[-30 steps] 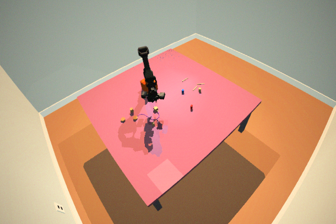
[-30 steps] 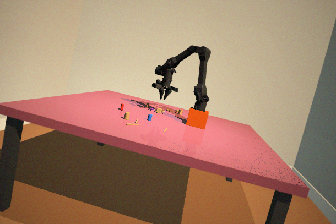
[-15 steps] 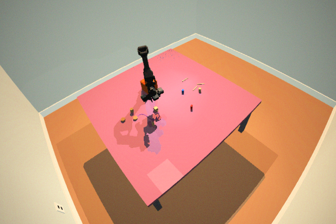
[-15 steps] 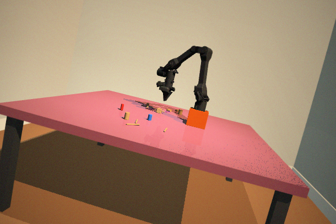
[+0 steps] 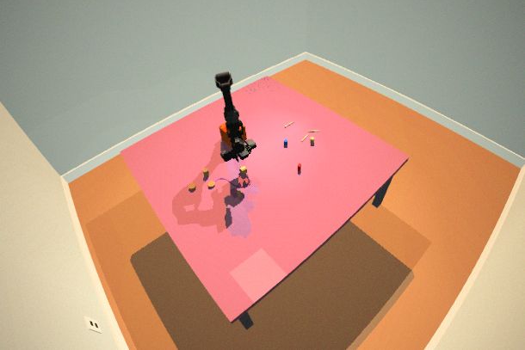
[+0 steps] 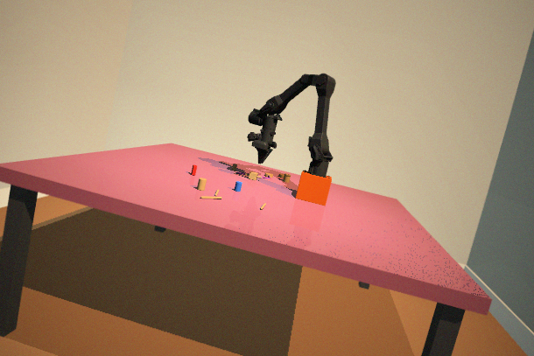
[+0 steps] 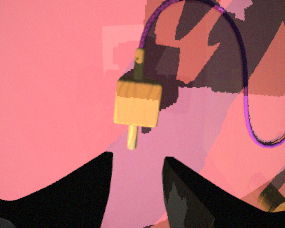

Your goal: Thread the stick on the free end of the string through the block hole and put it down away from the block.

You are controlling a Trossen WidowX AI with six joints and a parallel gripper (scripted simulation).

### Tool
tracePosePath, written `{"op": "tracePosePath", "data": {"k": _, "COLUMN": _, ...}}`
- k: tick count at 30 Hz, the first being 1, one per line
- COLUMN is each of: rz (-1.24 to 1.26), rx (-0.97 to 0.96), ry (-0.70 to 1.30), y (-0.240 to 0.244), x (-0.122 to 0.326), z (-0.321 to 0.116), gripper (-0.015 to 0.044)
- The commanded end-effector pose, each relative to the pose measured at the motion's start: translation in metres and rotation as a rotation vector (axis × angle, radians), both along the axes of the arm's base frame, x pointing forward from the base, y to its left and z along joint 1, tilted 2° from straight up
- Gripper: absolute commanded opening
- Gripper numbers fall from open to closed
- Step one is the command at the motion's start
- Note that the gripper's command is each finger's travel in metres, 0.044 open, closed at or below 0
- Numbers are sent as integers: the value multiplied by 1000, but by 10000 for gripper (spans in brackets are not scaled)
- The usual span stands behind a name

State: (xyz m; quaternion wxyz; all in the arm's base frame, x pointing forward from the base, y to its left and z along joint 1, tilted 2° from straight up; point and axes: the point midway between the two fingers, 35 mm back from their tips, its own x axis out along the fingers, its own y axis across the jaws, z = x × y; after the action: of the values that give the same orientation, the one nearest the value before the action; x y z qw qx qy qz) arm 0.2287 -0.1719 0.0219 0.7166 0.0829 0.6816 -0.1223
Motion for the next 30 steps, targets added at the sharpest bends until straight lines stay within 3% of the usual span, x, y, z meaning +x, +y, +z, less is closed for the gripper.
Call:
{"op": "tracePosePath", "data": {"k": 1, "rz": 3, "rx": 8, "ry": 13, "y": 1, "x": -2, "z": -10, "gripper": 122}}
{"op": "tracePosePath", "data": {"k": 30, "rz": 3, "rx": 9, "ry": 13, "y": 0, "x": -2, "z": -58, "gripper": 122}}
